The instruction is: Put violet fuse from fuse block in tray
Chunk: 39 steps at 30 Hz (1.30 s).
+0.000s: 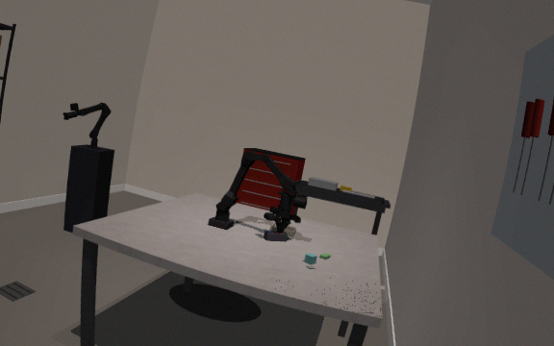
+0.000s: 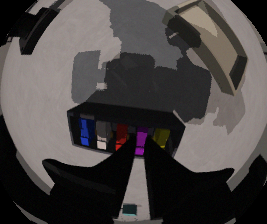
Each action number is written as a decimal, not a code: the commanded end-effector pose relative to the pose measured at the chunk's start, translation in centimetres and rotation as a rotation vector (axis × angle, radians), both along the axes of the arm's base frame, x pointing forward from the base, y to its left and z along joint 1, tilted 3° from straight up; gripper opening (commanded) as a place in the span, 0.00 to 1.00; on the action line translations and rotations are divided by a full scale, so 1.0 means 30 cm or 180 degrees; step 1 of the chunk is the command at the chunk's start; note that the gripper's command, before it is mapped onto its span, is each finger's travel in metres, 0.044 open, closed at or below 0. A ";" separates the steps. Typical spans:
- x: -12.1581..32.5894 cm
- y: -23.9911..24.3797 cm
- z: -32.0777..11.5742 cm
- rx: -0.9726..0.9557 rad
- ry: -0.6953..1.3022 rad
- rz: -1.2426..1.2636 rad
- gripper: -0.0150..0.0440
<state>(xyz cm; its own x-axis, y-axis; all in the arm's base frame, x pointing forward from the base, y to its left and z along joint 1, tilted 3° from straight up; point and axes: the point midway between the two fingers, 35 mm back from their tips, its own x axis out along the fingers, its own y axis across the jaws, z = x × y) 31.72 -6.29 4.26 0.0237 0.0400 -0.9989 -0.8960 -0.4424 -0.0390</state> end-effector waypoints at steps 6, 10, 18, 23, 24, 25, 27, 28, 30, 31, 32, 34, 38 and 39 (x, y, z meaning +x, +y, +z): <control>0.000 -0.001 0.015 0.0002 0.0001 -0.0002 0.25; 0.000 -0.001 0.022 0.0003 0.0000 -0.0002 0.25; 0.001 -0.001 0.035 0.0005 -0.0001 -0.0003 0.25; 0.001 -0.002 0.043 0.0006 -0.0001 -0.0004 0.25; 0.001 -0.002 0.045 0.0006 -0.0001 -0.0004 0.25; 0.001 -0.002 0.046 0.0006 -0.0002 -0.0004 0.25; 0.001 -0.002 0.049 0.0007 -0.0002 -0.0005 0.25; 0.001 -0.002 0.051 0.0007 -0.0002 -0.0005 0.25; 0.001 -0.002 0.054 0.0007 -0.0002 -0.0005 0.25; 0.001 -0.002 0.056 0.0007 -0.0002 -0.0005 0.25; 0.001 -0.002 0.058 0.0008 -0.0002 -0.0005 0.25; 0.001 -0.002 0.061 0.0008 -0.0003 -0.0006 0.25; 0.000 -0.002 0.068 0.0009 -0.0003 -0.0006 0.25; 0.000 -0.002 0.069 0.0009 -0.0003 -0.0006 0.25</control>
<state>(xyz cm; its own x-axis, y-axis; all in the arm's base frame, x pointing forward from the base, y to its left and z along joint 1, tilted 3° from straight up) 31.70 -6.38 6.11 0.0232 0.0400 -0.9989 -0.8972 -0.4400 -0.0385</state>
